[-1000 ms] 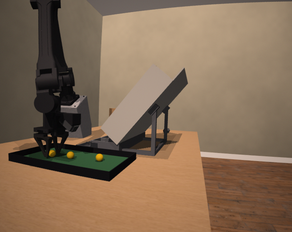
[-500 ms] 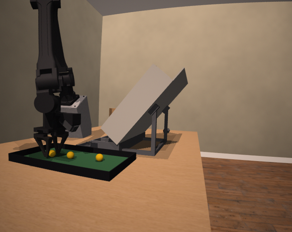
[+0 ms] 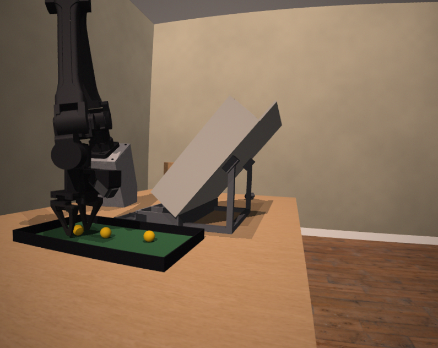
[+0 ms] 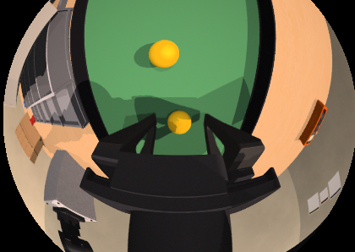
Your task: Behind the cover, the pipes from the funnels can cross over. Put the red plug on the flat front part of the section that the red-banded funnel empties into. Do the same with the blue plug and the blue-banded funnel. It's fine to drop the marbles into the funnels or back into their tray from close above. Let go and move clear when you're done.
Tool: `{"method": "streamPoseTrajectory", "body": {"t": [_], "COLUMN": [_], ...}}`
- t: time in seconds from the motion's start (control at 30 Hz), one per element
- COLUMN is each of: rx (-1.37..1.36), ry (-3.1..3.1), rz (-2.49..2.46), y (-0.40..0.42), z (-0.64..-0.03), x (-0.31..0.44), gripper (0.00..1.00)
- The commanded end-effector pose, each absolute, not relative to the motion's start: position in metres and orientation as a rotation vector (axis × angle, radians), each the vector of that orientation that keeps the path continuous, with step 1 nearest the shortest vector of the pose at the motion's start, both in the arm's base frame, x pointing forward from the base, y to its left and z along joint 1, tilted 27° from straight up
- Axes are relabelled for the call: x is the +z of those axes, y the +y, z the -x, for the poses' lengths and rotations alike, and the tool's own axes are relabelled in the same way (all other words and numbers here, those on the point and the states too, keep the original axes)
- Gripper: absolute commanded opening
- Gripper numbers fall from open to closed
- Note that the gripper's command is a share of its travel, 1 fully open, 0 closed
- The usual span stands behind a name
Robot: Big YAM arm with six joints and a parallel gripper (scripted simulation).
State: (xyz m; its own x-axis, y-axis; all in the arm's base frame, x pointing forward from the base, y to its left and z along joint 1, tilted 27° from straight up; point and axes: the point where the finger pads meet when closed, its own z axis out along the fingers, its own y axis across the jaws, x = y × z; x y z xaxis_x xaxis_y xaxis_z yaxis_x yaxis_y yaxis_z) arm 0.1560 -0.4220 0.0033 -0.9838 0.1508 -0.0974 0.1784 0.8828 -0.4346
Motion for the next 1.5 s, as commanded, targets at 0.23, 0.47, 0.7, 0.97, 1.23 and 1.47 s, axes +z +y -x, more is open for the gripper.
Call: {"method": "streamPoseTrajectory", "body": {"t": [0.23,0.47,0.7,0.97,1.23,1.47], "rx": [-0.731,-0.731,-0.731,-0.731,-0.728,-0.725], "ry": [2.971,2.971,2.971,2.971,2.972,2.975], "rz": [-0.250,-0.250,-0.250,-0.250,-0.250,-0.250], "y": [-0.4272,-0.4271,-0.4271,-0.4271,-0.4259,-0.4238], "z": [-0.1556,-0.1555,-0.1555,-0.1555,-0.1550,-0.1543], "x": [0.0091,0.0090,0.0090,0.0090,0.0079,0.0057], "gripper": [0.56,0.56,0.56,0.56,0.56,0.56]}}
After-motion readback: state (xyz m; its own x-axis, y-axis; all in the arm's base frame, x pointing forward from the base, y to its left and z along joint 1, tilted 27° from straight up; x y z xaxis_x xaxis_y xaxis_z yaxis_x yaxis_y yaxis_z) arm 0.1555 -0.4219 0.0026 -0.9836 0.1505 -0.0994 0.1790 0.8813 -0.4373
